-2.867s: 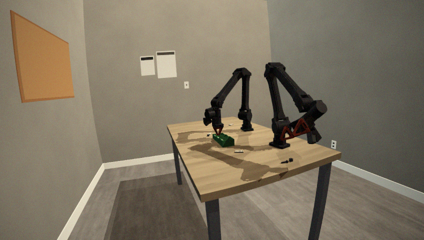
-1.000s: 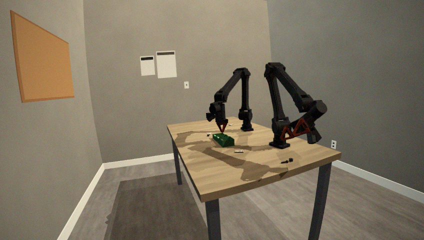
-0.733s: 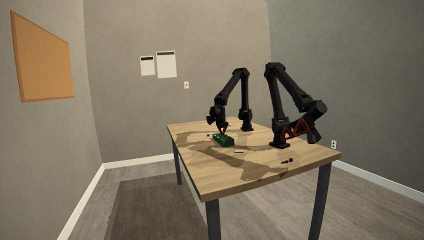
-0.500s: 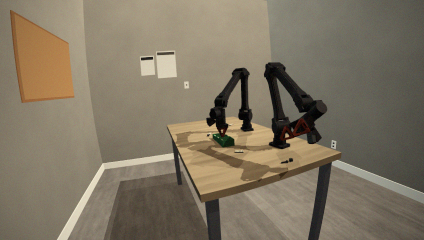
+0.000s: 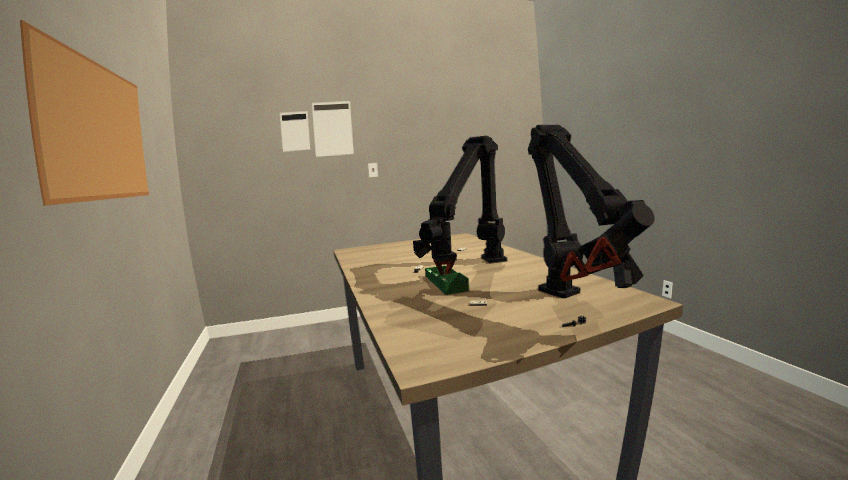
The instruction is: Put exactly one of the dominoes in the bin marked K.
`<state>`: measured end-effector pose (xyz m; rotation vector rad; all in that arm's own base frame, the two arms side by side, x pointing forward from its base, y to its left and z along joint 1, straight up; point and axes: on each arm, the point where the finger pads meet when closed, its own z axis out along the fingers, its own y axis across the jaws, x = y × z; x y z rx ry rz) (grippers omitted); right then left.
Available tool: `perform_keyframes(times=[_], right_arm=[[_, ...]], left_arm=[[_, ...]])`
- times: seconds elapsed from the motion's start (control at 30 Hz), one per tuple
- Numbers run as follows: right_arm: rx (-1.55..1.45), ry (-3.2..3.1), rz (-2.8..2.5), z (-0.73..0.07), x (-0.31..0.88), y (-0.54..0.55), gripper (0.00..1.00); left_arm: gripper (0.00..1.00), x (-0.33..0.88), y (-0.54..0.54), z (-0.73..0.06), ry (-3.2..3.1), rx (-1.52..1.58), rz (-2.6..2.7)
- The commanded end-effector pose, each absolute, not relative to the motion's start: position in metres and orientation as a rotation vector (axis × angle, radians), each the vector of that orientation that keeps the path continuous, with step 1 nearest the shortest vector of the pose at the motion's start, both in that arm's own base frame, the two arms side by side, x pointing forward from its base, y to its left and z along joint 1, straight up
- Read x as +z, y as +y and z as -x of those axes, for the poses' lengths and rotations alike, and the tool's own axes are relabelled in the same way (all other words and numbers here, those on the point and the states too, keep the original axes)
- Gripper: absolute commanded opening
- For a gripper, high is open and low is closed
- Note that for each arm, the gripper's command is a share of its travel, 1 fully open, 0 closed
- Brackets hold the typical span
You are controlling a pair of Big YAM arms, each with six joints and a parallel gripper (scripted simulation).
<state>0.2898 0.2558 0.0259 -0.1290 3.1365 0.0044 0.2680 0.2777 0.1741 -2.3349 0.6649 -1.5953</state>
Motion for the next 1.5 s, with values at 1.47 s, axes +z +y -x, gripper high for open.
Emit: perform_keyframes(times=[1.47], right_arm=[[0.049,3.098,0.122,-0.307,0.048,0.262,0.09]], left_arm=[[1.00,0.181,0.286,-0.265,0.655,-1.585,2.317]])
